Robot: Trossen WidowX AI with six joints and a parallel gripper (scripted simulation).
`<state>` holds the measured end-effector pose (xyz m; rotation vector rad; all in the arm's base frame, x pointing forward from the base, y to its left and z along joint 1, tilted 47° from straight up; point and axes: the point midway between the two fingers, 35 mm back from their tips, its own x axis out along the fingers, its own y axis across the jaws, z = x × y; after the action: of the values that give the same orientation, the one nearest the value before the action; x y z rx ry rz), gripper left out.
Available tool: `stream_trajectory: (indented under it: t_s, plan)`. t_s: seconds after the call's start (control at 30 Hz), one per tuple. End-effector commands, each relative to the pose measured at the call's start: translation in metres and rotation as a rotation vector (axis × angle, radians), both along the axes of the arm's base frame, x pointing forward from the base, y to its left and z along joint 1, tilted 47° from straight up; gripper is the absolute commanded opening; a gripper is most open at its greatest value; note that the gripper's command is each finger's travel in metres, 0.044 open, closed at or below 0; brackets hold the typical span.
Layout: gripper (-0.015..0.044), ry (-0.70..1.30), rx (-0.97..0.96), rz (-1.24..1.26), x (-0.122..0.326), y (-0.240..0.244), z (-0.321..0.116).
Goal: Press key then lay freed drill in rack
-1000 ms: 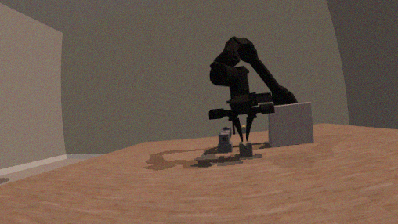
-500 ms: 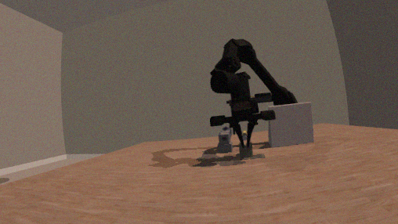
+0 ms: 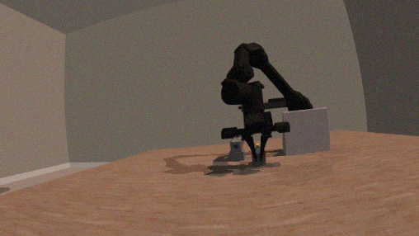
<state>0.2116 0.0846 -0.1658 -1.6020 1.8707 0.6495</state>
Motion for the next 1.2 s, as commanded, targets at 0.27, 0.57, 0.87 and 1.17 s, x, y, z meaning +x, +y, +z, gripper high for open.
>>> stream_trajectory:
  t_s: [0.27, 0.57, 0.87, 1.17]
  plan:
    - [0.0, 0.006, -0.005, 0.007, -0.003, -0.0113, -0.0081]
    - [0.0, 0.006, -0.005, 0.007, -0.0048, -0.0143, -0.0091]
    - [0.0, 0.006, -0.005, 0.007, -0.0049, -0.0151, -0.0079]
    - [0.0, 0.006, -0.005, 0.007, -0.0046, -0.0151, -0.0068]
